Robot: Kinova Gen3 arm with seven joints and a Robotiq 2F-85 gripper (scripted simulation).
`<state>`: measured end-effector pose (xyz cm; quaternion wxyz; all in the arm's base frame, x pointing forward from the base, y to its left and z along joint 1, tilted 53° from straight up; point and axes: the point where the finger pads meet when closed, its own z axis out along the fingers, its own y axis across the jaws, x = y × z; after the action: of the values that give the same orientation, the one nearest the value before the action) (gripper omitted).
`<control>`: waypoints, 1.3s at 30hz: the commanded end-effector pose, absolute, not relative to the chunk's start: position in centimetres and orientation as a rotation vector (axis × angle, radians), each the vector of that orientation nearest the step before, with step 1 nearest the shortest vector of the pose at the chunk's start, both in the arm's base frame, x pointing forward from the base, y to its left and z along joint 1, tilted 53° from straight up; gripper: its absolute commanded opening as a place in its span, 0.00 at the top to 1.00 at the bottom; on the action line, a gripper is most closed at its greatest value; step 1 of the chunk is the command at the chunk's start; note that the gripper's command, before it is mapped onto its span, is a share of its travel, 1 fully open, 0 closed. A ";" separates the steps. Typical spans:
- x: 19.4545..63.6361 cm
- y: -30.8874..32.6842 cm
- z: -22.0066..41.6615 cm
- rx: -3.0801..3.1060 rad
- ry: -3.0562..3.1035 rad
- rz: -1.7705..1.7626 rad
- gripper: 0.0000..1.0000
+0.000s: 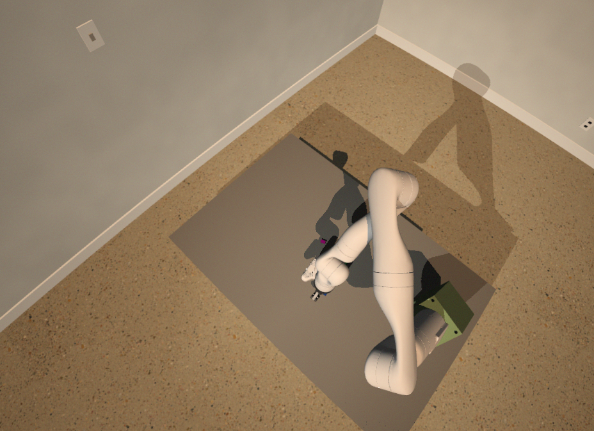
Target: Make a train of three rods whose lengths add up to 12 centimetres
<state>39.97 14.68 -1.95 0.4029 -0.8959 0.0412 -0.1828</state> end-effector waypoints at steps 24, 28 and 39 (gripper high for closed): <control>39.2 13.1 -0.6 -2.264 0.105 -0.463 0.76; 38.9 12.5 -0.1 -2.264 0.105 -0.463 0.76; 37.3 9.3 2.6 -2.264 0.105 -0.463 0.76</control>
<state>37.02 10.89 2.32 0.4147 -0.8923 0.0371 -0.1746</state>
